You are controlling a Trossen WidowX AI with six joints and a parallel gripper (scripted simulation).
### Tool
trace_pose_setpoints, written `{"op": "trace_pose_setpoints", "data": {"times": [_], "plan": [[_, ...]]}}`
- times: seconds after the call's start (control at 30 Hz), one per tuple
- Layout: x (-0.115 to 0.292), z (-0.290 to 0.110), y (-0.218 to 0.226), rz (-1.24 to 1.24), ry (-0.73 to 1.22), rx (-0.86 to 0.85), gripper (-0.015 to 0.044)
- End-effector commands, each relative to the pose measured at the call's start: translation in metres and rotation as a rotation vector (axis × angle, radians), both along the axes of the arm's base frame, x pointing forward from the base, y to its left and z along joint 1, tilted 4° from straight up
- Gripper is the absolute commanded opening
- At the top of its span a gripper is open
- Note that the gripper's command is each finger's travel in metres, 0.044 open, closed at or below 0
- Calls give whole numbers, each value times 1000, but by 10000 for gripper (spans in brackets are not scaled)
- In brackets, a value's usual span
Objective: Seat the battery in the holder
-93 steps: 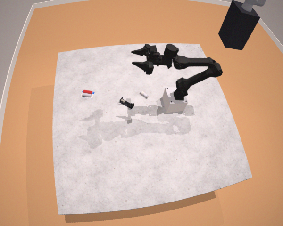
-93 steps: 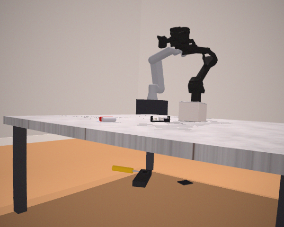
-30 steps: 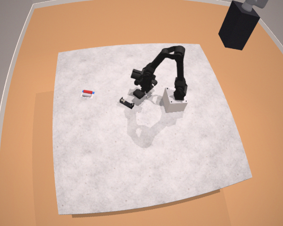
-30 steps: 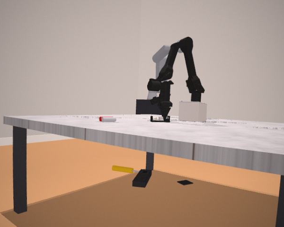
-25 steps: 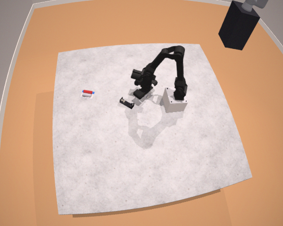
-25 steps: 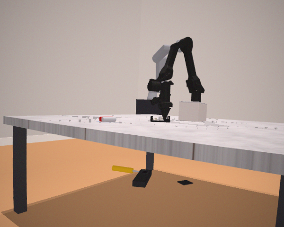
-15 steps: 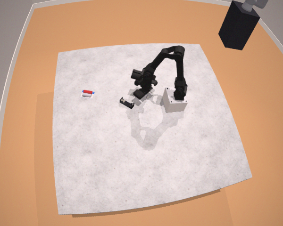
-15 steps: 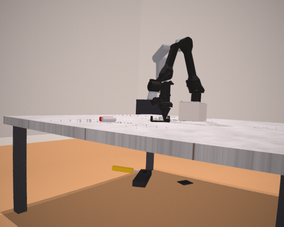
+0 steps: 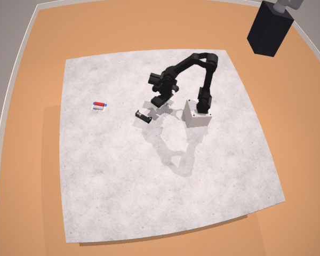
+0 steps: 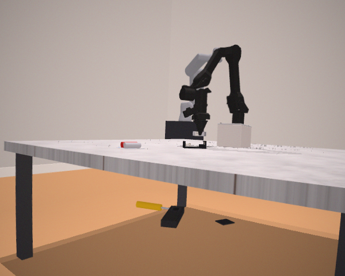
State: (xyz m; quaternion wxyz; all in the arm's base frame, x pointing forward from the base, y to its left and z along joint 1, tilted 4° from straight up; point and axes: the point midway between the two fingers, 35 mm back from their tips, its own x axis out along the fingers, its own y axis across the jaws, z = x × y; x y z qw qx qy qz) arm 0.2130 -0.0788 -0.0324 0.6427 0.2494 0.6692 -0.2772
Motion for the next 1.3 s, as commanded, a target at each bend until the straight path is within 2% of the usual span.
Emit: {"op": "trace_pose_setpoints", "data": {"times": [0.0,0.6,0.77,1.27], "plan": [[13,5,4,11,-2,0,66],[117,22,71,159,-6,11,66],[120,21,74,164,3,18,66],[113,-15,76,152,189,161,66]]}}
